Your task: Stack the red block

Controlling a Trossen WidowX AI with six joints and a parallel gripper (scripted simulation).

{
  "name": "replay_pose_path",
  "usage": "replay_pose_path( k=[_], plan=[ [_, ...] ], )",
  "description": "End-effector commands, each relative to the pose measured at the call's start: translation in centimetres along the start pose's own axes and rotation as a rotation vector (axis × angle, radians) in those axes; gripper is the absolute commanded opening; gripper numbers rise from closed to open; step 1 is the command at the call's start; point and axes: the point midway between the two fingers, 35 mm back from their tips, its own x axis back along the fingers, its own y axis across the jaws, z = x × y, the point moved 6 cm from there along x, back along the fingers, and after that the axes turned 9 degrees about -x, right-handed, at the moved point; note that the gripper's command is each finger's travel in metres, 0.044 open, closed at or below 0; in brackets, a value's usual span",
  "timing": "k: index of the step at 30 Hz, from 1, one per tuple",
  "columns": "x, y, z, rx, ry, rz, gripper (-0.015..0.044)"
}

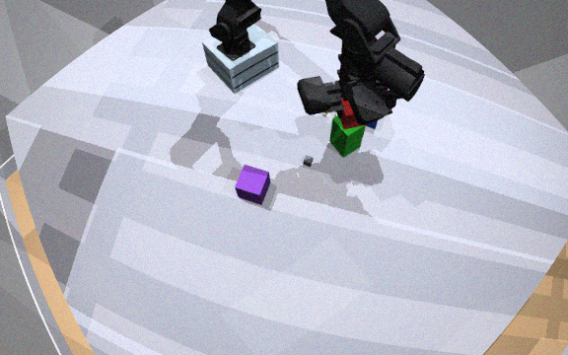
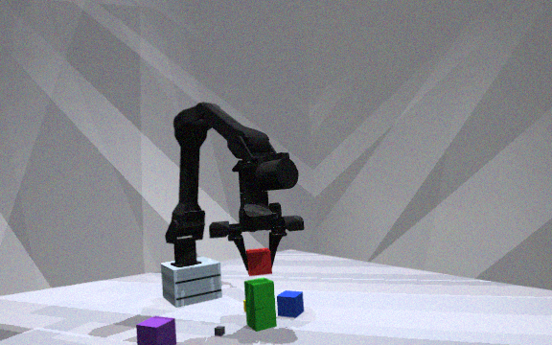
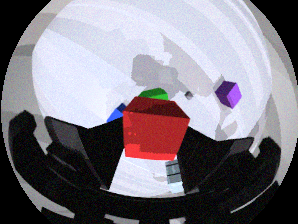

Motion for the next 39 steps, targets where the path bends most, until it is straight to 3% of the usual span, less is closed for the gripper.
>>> replay_pose_path(
  k=[1, 39],
  plan=[
    [-1.44, -0.1, 0.05, -0.004, 0.001, 0.008, 0.0],
    [-1.34, -0.11, 0.04, -0.004, 0.001, 0.008, 0.0]
  ],
)
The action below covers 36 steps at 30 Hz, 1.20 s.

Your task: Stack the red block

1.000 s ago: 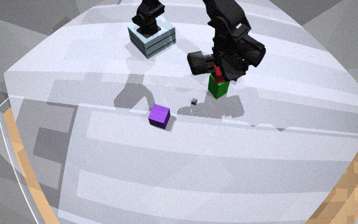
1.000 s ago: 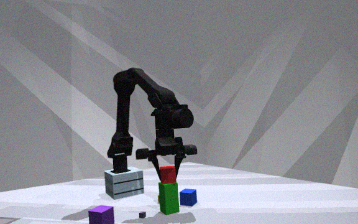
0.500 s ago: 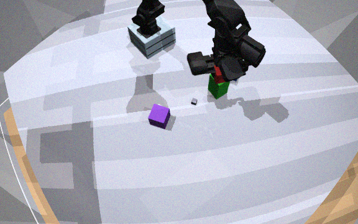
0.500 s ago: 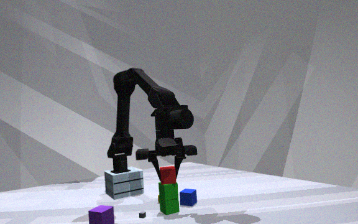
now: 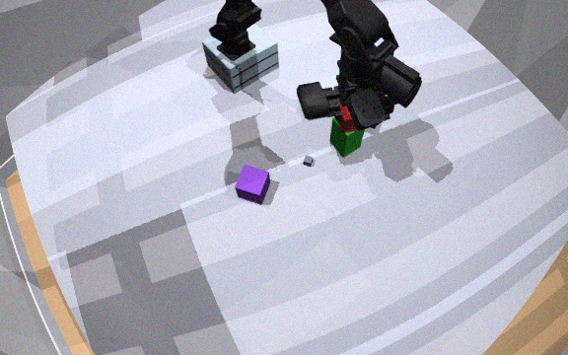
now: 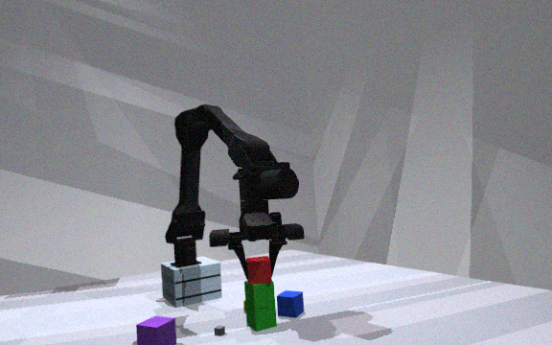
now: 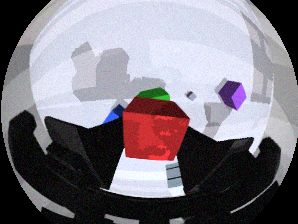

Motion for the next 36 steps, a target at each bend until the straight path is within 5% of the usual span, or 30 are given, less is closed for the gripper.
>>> replay_pose_path(
  k=[1, 17, 36],
  plan=[
    [0.0, 0.0, 0.0, 0.0, 0.0, 0.0, 0.0026],
    [0.0, 0.0, 0.0, 0.0, 0.0, 0.0, 0.044],
    [0.0, 0.0, 0.0, 0.0, 0.0, 0.0, 0.044]
  ],
)
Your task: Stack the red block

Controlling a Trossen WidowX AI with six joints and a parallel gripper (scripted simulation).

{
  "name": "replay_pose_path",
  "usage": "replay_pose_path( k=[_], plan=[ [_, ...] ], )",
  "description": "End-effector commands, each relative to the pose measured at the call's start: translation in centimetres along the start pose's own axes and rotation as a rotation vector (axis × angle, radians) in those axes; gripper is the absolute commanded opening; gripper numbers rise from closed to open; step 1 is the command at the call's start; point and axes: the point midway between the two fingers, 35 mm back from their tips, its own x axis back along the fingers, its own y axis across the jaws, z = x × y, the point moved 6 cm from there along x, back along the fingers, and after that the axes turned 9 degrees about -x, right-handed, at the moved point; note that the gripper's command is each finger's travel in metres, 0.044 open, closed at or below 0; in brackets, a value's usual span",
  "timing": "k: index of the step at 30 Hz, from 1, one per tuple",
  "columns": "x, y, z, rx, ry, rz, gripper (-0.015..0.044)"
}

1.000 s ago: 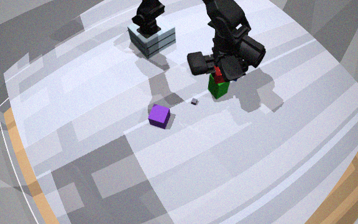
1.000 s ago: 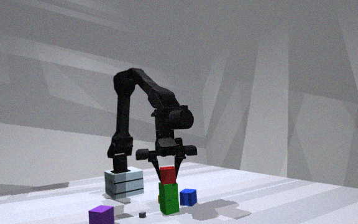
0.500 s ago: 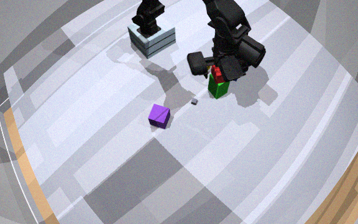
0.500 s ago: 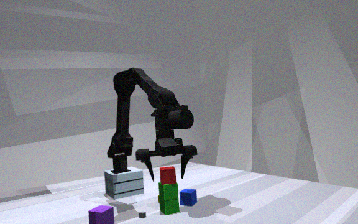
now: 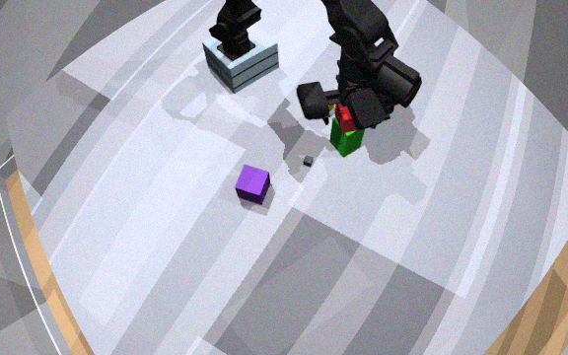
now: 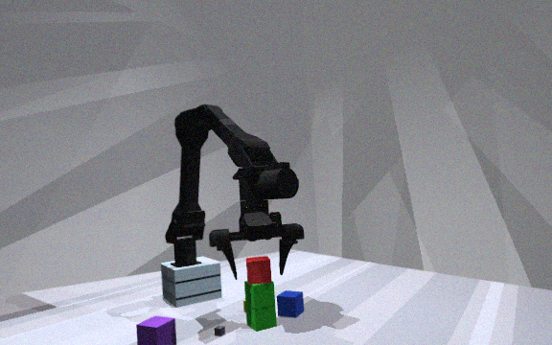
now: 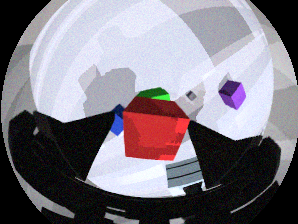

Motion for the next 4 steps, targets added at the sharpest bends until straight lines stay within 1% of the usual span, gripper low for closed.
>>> replay_pose_path(
  k=[1, 4],
  plan=[
    [-0.01, 0.02, -0.02, 0.0, -0.002, -0.001, 0.044],
    [-0.01, 0.02, -0.02, 0.0, -0.002, -0.001, 0.044]
  ],
)
